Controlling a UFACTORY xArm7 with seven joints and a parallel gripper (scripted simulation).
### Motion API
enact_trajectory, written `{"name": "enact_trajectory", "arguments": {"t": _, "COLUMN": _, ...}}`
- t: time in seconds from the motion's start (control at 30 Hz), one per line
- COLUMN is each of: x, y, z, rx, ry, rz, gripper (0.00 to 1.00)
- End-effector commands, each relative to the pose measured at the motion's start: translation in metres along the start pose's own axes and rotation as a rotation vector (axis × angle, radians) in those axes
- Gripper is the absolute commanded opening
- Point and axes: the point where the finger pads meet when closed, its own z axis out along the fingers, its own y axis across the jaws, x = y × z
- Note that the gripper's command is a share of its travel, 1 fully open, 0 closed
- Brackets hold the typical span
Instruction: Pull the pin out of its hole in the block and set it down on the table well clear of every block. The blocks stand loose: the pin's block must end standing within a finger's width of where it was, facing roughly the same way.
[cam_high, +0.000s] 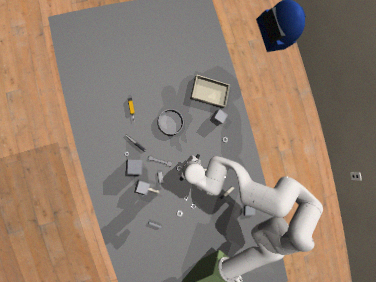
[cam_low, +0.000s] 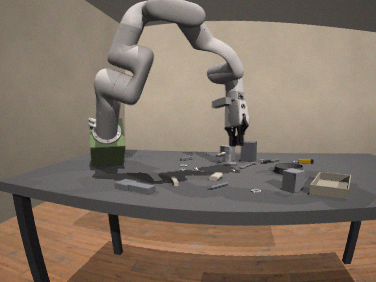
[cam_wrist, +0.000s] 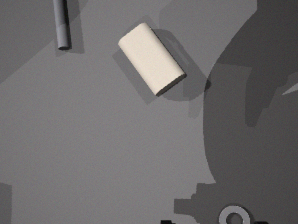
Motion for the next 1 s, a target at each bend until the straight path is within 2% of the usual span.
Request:
{"name": "enact_trajectory", "arguments": {"t": 0.0, "x": -0.003, "y": 0.006, "z": 0.0, "rx": -0.007, "ry": -0.006, "rz": -0.01, "gripper": 0.43}}
{"name": "enact_trajectory", "arguments": {"t": 0.17, "x": -0.006, "y": 0.021, "z": 0.003, "rx": -0.025, "ry": -0.012, "rz": -0.035, "gripper": 0.43}}
{"name": "enact_trajectory", "arguments": {"t": 0.5, "x": -0.006, "y": 0.023, "z": 0.003, "rx": -0.027, "ry": -0.012, "rz": -0.038, "gripper": 0.43}}
{"name": "enact_trajectory", "arguments": {"t": 0.77, "x": -0.012, "y": 0.045, "z": 0.005, "rx": -0.051, "ry": -0.023, "rz": -0.075, "gripper": 0.43}}
{"name": "enact_trajectory", "arguments": {"t": 0.97, "x": -0.012, "y": 0.045, "z": 0.006, "rx": -0.052, "ry": -0.024, "rz": -0.077, "gripper": 0.43}}
